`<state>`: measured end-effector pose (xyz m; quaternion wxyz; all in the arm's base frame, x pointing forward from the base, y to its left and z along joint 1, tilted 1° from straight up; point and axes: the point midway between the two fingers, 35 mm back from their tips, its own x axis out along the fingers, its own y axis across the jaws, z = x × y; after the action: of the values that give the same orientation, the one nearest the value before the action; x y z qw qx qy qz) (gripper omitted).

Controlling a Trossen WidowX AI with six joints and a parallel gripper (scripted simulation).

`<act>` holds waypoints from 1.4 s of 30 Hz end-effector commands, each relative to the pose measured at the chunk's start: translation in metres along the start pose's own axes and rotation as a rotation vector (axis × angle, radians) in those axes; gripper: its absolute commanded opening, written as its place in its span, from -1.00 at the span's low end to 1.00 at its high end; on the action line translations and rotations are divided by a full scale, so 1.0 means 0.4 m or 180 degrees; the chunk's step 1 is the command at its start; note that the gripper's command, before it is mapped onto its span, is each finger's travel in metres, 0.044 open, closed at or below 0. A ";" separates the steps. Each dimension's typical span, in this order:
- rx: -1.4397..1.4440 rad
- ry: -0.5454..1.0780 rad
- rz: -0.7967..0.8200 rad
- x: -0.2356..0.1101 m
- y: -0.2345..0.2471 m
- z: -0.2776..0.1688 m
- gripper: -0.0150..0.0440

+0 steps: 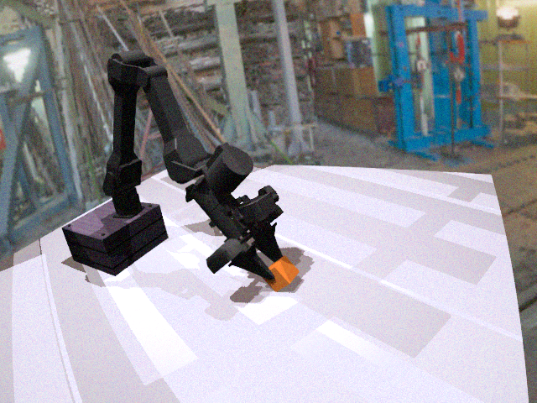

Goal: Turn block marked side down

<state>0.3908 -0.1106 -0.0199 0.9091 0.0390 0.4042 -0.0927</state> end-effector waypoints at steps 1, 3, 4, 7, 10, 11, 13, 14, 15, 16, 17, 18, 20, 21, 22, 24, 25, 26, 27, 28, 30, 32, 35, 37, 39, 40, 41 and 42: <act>0.0013 -0.0166 0.0019 0.011 0.002 -0.011 -0.49; 0.0014 -0.0260 0.0019 0.016 0.002 -0.014 -0.49; 0.0014 -0.0307 0.0019 0.017 0.002 -0.016 -0.49; 0.0015 -0.0448 0.0019 0.021 0.002 -0.021 -0.49; 0.0014 -0.0588 0.0020 0.021 0.003 -0.027 -0.49; 0.0014 -0.0635 0.0020 0.020 0.003 -0.029 -0.49; 0.0013 -0.0729 0.0020 0.018 0.003 -0.032 -0.49; 0.0012 -0.0775 0.0020 0.017 0.003 -0.034 -0.49; 0.0011 -0.0822 0.0020 0.015 0.004 -0.035 -0.49; 0.0005 -0.0871 0.0017 0.012 0.004 -0.036 -0.49; 0.0002 -0.0918 0.0015 0.010 0.004 -0.038 -0.49; 0.0001 -0.0965 0.0016 0.007 0.004 -0.039 -0.49; 0.0002 -0.1056 0.0019 0.000 0.005 -0.043 -0.49; 0.0004 -0.1094 0.0021 -0.003 0.006 -0.044 -0.49; 0.0004 -0.1117 0.0022 -0.005 0.006 -0.045 -0.49; 0.0004 -0.1125 0.0022 -0.005 0.006 -0.045 -0.49; 0.0004 -0.1132 0.0022 -0.006 0.006 -0.045 -0.49; 0.0005 -0.1153 0.0022 -0.007 0.006 -0.044 -0.49; 0.0005 -0.1185 0.0022 -0.010 0.006 -0.042 -0.49; 0.0005 -0.1206 0.0022 -0.012 0.006 -0.042 -0.49; 0.0005 -0.1213 0.0022 -0.012 0.006 -0.041 -0.49; 0.0005 -0.1213 0.0022 -0.012 0.006 -0.041 -0.49; 0.0005 -0.1213 0.0022 -0.012 0.006 -0.041 -0.49; 0.0005 -0.1213 0.0022 -0.012 0.006 -0.041 -0.49; 0.0005 -0.1213 0.0022 -0.012 0.006 -0.041 -0.49; 0.0005 -0.1213 0.0022 -0.012 0.006 -0.041 -0.49; 0.0005 -0.1213 0.0022 -0.012 0.006 -0.041 -0.49; 0.0005 -0.1213 0.0022 -0.012 0.006 -0.041 -0.40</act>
<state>0.3763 -0.1062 -0.0277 0.9690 0.0208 0.2260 -0.0981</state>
